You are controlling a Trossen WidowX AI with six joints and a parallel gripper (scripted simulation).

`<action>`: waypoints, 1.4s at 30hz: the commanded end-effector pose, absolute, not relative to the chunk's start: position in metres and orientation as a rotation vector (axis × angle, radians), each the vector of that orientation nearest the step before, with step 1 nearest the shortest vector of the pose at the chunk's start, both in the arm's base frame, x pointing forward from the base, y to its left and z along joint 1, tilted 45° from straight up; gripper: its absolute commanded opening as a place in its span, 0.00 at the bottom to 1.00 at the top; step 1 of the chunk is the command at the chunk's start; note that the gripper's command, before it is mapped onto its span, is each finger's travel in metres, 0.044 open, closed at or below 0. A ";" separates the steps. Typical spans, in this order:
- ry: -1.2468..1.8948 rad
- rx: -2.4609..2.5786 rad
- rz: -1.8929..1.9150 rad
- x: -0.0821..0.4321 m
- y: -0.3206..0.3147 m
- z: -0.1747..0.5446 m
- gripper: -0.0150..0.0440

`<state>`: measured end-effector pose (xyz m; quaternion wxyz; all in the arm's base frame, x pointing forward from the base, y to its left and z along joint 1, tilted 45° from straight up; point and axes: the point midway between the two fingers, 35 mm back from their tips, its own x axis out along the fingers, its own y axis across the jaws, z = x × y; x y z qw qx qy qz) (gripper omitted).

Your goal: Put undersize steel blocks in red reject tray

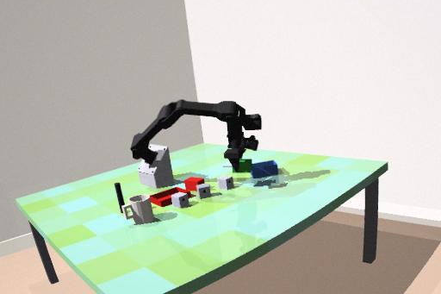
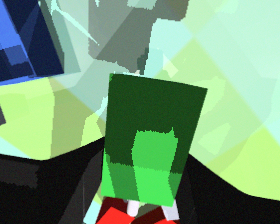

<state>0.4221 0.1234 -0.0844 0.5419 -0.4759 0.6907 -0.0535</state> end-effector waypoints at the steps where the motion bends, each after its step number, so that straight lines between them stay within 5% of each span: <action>1: 1.680 -1.429 0.228 0.402 0.140 -0.082 0.25; 16: 1.556 -2.202 1.356 0.333 0.147 -0.096 0.25; 34: 0.786 -2.644 2.666 0.256 0.131 -0.102 0.25; 42: 0.723 -2.649 2.733 0.253 0.130 -0.102 0.25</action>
